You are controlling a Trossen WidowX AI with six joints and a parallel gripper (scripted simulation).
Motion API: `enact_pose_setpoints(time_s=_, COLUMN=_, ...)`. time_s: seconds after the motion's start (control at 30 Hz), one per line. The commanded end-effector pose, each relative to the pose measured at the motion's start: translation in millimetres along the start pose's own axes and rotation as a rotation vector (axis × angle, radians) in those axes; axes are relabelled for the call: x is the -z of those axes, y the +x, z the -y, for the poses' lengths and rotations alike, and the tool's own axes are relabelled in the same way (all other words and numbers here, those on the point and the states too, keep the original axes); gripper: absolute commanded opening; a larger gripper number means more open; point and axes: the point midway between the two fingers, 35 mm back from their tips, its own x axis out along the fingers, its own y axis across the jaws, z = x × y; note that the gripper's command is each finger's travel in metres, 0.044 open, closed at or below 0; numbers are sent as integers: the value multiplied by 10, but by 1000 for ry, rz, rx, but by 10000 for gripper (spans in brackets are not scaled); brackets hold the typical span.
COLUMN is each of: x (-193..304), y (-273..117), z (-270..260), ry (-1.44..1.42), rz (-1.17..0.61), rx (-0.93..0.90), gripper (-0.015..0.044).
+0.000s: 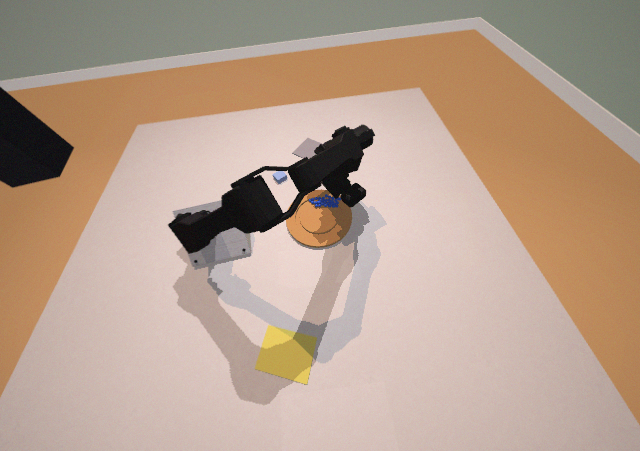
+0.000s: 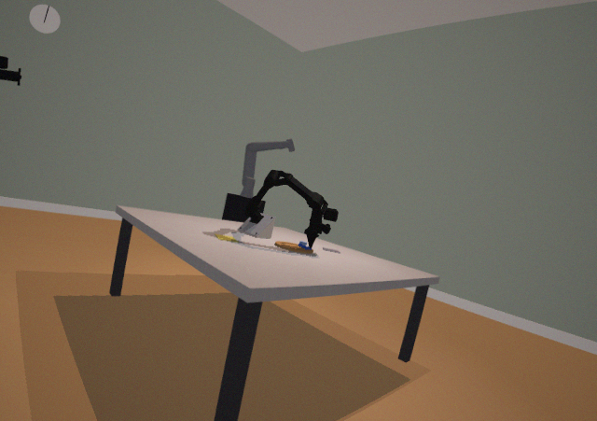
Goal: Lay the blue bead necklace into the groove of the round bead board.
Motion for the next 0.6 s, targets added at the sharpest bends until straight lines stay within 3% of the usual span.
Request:
enact_pose_setpoints(time_s=0.0, x=26, y=38, z=23, ry=6, rz=-12, rx=-4, gripper=0)
enact_pose_setpoints(time_s=0.57, x=-86, y=-105, z=7, ry=1, rz=-16, rx=-1, gripper=0)
